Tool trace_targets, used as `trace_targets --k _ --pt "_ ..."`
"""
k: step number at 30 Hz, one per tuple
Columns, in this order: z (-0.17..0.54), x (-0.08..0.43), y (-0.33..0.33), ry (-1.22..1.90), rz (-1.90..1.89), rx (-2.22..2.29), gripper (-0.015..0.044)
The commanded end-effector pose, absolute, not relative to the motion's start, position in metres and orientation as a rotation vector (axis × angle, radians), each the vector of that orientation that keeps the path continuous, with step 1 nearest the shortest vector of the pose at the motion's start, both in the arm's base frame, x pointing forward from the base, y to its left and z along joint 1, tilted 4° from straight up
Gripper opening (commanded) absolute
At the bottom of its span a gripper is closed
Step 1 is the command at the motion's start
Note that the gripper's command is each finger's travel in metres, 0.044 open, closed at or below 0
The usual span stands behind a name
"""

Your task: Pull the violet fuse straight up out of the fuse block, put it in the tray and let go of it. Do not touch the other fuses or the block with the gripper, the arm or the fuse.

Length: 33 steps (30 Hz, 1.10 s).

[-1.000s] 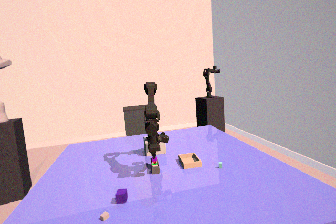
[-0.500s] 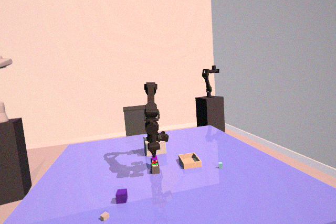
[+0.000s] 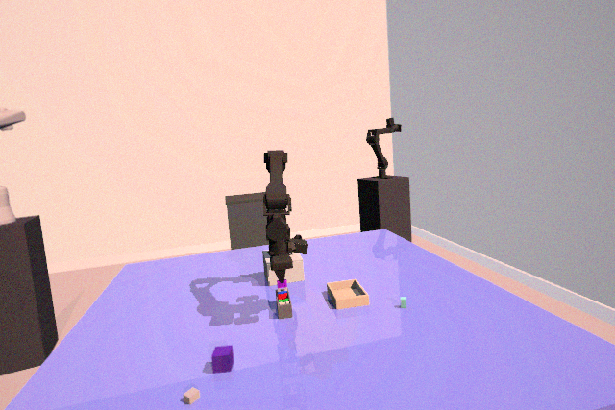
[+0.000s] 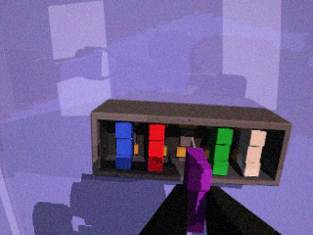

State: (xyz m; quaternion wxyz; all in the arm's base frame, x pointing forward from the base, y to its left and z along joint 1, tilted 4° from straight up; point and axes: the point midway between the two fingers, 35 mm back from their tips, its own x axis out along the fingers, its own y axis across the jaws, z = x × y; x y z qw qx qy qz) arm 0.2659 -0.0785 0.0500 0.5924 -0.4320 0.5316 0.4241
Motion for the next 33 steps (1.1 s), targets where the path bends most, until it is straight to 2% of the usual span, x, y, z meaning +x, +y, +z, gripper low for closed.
trace_targets --k 1,7,33 --pt "0.058 0.266 -0.080 1.233 0.981 -1.015 0.0000" --pt "0.060 0.269 -0.074 1.233 0.981 -1.015 0.0000" --pt "0.069 0.305 0.051 1.225 0.986 -1.007 0.0000"
